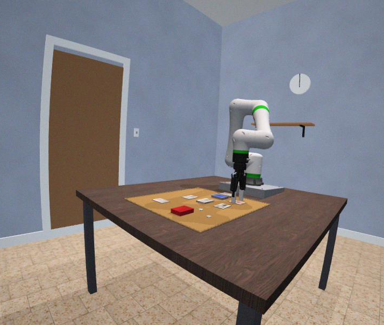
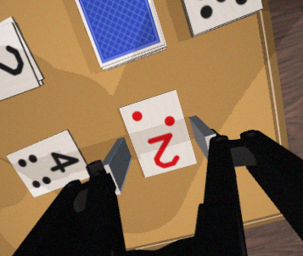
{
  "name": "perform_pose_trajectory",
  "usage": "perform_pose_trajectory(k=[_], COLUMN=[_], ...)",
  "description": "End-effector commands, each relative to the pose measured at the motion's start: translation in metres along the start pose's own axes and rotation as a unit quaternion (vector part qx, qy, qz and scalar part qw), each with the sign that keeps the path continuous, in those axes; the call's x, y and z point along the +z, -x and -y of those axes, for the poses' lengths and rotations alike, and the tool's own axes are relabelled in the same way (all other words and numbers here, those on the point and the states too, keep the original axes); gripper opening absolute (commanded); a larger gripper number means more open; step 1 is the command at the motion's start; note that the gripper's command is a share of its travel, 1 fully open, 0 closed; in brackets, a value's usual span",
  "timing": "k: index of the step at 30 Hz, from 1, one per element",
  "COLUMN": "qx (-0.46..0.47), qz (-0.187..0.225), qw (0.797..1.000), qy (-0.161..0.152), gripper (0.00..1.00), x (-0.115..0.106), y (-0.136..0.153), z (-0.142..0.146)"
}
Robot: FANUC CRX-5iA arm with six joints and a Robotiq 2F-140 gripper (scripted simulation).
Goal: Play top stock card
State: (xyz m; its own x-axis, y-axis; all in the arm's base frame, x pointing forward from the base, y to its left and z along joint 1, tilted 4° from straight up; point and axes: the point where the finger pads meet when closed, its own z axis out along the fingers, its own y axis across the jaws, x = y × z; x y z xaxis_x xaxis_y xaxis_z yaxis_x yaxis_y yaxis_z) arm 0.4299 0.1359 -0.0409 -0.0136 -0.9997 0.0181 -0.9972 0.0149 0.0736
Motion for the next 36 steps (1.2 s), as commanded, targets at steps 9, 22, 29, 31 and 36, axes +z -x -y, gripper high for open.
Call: perform_pose_trajectory(k=[9, 22, 29, 31, 36], qx=[0.000, 0.000, 0.000, 0.000, 0.000], qz=[0.000, 0.000, 0.000, 0.000, 0.000], qw=[1.000, 1.000, 1.000, 1.000, 1.000], qy=[0.000, 0.000, 0.000, 0.000, 0.000], gripper=[0.50, 0.50, 0.50, 0.50, 0.43], x=[0.0002, 0.0029, 0.0029, 0.0029, 0.0029], y=[0.0000, 0.0000, 0.0000, 0.0000, 0.0000], z=[0.0002, 0.0002, 0.0002, 0.0002, 0.0002])
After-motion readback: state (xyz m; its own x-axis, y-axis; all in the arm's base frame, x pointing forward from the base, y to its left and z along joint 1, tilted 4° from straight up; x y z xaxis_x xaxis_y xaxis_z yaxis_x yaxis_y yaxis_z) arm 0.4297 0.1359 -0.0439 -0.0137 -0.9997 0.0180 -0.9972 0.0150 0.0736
